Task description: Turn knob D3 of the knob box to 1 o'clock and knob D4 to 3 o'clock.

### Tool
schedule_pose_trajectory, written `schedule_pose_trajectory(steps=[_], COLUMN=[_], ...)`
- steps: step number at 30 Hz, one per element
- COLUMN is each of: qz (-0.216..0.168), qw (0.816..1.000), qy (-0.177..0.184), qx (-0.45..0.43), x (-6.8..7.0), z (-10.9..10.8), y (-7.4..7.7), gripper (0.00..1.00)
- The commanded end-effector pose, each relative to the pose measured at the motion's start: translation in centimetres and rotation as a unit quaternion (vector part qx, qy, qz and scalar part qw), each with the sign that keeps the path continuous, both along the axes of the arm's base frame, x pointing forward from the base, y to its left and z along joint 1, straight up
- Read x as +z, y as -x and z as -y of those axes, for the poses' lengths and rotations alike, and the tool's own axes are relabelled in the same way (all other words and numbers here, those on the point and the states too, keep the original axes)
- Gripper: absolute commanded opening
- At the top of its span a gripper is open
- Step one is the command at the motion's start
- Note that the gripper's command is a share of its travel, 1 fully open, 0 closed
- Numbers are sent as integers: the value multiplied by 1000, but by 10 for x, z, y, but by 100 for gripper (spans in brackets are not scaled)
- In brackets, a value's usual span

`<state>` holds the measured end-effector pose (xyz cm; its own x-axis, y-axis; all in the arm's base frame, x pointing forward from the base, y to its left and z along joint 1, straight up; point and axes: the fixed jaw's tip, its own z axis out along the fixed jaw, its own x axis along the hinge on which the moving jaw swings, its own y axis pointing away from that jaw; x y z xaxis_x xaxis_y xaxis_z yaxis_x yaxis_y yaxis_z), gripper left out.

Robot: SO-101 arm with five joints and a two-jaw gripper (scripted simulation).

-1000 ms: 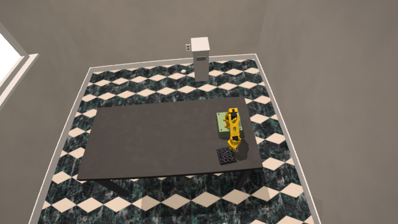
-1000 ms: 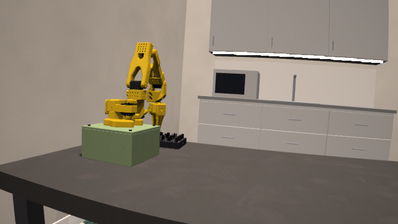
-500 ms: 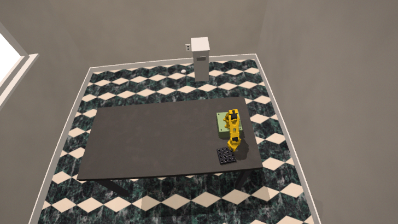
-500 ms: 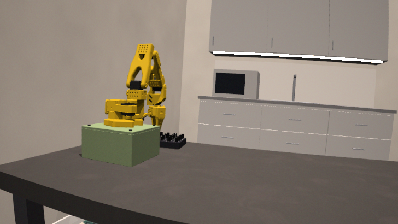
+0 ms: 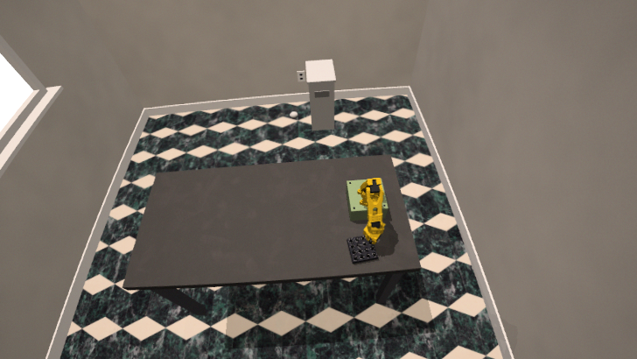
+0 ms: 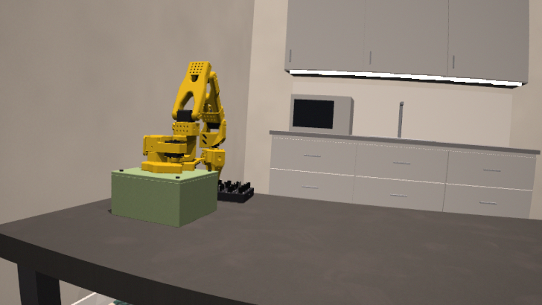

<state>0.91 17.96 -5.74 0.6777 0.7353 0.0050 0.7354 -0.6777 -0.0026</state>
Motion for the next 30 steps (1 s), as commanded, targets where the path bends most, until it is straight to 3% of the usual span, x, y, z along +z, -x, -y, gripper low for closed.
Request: schedule_pose_trajectory(steps=[1,30], qz=[-1,-1], qw=[1000,1000], qy=[1,1], qx=[4,4], x=[-2,-1], z=[0,-3], y=[2,1], gripper=[10,10])
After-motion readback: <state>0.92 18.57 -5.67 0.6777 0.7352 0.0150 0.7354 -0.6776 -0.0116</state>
